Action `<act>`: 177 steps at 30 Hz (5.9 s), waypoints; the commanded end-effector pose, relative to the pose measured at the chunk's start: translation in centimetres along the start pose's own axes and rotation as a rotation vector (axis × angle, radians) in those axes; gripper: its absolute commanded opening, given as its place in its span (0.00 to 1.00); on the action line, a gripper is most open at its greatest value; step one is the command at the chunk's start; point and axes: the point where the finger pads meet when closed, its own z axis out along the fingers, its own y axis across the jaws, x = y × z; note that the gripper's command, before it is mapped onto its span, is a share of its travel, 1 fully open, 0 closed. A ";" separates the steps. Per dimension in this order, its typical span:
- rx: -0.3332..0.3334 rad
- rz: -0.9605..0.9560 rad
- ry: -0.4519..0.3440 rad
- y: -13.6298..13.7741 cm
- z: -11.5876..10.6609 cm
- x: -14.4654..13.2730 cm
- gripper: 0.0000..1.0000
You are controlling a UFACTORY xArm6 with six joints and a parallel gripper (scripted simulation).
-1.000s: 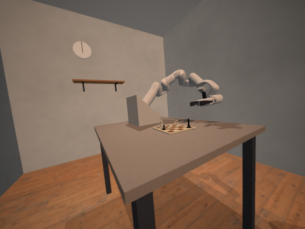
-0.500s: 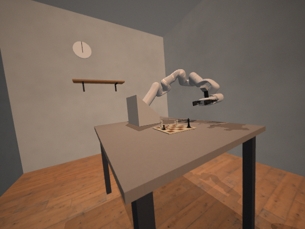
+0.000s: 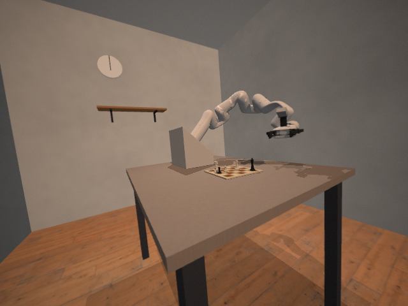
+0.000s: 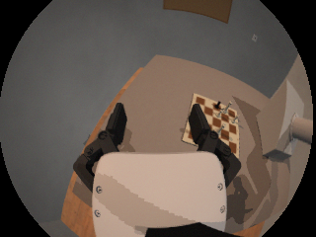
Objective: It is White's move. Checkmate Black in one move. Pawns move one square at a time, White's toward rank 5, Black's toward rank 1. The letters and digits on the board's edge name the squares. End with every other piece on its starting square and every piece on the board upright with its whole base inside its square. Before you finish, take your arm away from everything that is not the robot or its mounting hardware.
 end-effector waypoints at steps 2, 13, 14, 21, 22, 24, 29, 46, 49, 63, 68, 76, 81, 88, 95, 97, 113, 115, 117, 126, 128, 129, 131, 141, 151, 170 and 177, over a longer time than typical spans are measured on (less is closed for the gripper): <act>0.159 -0.047 -0.030 -4.1 2.3 0.9 1.00; 0.323 -0.144 -0.071 -7.2 4.1 1.3 1.00; 0.377 -0.184 -0.089 -8.0 4.6 1.2 1.00; 0.481 -0.274 -0.133 -8.9 5.5 0.9 1.00; 0.481 -0.274 -0.133 -8.9 5.5 0.9 1.00; 0.531 -0.323 -0.159 -9.0 5.9 0.7 1.00; 0.578 -0.375 -0.188 -8.9 6.2 0.3 1.00; 0.772 -0.642 -0.382 -4.9 7.5 -1.7 1.00; 0.772 -0.642 -0.382 -4.9 7.5 -1.7 1.00; 0.828 -0.743 -0.478 -1.9 7.8 -2.4 1.00; 0.828 -0.743 -0.478 -1.9 7.8 -2.4 1.00; 0.852 -0.790 -0.529 -0.3 7.8 -2.6 1.00; 0.852 -0.790 -0.529 -0.3 7.8 -2.6 1.00; 0.873 -0.834 -0.581 1.5 7.8 -2.8 1.00; 0.907 -0.913 -0.685 5.0 7.7 -2.8 1.00; 0.921 -0.948 -0.736 6.8 7.6 -2.8 1.00; 0.969 -1.084 -1.002 15.6 6.5 -1.3 1.00; 0.976 -1.108 -1.064 17.6 6.2 -0.7 1.00; 0.978 -1.117 -1.089 18.4 6.0 -0.4 1.00; 0.984 -1.140 -1.167 20.7 5.5 0.4 1.00; 0.984 -1.140 -1.167 20.7 5.5 0.4 1.00; 0.984 -1.140 -1.167 20.7 5.5 0.4 1.00; 0.984 -1.140 -1.167 20.7 5.5 0.4 1.00; 0.984 -1.140 -1.167 20.7 5.5 0.1 1.00; 0.980 -1.141 -1.167 20.7 6.1 -3.0 0.42; 0.980 -1.141 -1.167 20.7 6.1 -3.0 0.42; 0.980 -1.141 -1.167 20.7 6.1 -3.0 0.42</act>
